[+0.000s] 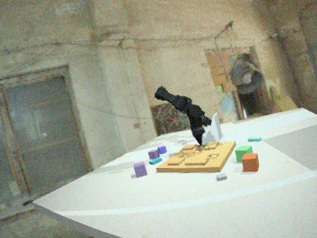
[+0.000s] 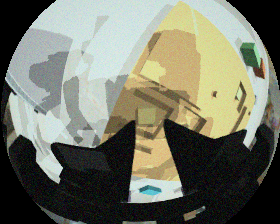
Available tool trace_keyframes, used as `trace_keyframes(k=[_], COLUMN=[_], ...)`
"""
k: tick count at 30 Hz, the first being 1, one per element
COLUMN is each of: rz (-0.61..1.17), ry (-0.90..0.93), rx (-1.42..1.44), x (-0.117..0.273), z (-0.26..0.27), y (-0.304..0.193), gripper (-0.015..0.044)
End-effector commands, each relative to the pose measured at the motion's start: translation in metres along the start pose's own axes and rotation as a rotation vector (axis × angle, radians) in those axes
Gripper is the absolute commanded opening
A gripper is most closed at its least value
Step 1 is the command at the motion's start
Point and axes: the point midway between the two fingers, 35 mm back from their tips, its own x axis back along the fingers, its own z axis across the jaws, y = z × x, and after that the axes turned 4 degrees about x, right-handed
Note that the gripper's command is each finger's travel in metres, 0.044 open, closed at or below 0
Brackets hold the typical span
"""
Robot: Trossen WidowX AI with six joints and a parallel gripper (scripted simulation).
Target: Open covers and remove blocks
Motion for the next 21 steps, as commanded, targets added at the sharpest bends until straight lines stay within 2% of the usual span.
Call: trace_keyframes(k=[1,21], rz=[0.004,0.005], ry=[0.007,0.007], rx=[0.007,0.007], x=[-0.006,-0.016], z=[0.002,0.002], y=[0.000,0.000], gripper=[0.0144,0.0144])
